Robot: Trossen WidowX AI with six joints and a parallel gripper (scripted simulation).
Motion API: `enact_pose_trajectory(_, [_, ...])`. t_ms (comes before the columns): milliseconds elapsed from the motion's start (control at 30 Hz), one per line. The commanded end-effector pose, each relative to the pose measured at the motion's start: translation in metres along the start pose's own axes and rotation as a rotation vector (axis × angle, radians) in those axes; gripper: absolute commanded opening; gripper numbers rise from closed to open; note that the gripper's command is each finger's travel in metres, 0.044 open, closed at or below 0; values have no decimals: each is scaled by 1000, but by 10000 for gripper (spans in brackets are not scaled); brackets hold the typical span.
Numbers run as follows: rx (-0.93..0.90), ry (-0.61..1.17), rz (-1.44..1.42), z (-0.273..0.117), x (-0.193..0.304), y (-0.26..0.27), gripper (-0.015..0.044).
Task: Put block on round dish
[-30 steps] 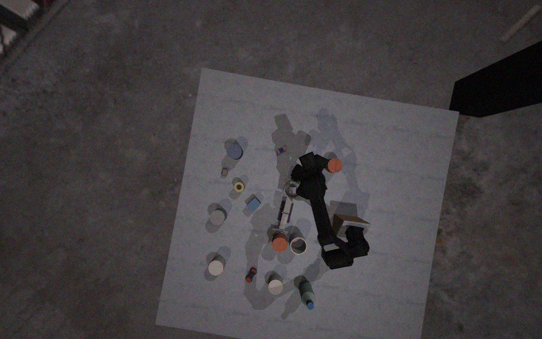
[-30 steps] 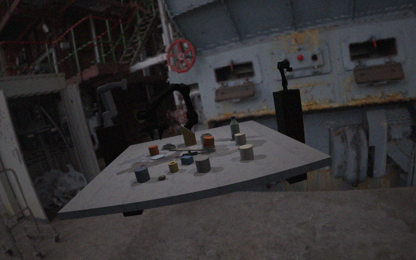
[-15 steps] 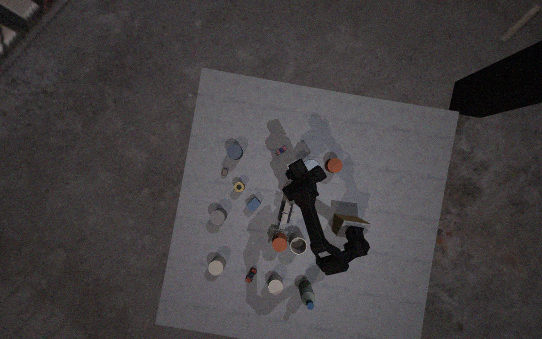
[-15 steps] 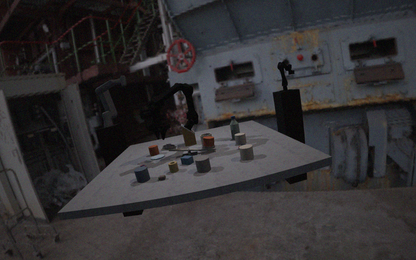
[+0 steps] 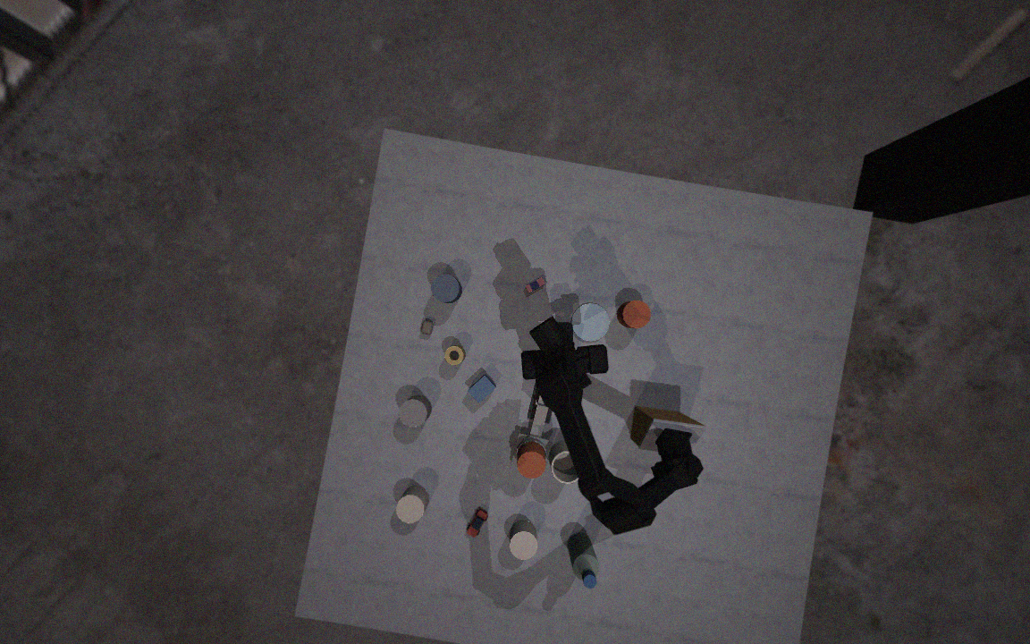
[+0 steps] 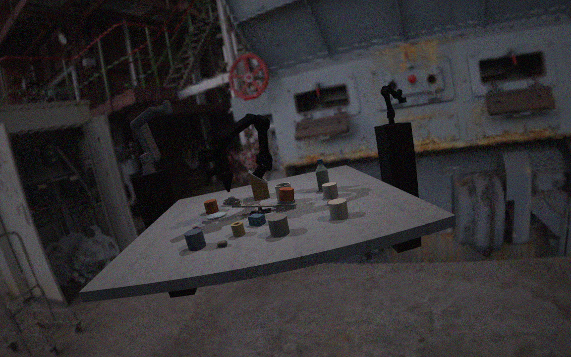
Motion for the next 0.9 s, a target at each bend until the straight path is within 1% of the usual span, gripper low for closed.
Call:
enact_pose_trajectory(0, [-4, 6, 90, -1, 6, 7, 260])
enact_pose_trajectory(200, [-4, 6, 90, 0, 6, 7, 260])
enact_pose_trajectory(300, [-4, 6, 89, 13, 7, 7, 260])
enact_pose_trajectory(467, [-4, 6, 89, 15, 7, 7, 260])
enact_pose_trajectory(867, [-4, 7, 89, 34, 6, 7, 260])
Point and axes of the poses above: the point midway between the two fingers, 35 mm back from their tips, its own z axis out along the fingers, its own y axis across the jaws, x = y × z, the point moved 9 cm from there along -z, back along the fingers, and after that the axes turned 6 degrees about z, right-handed, at the moved point
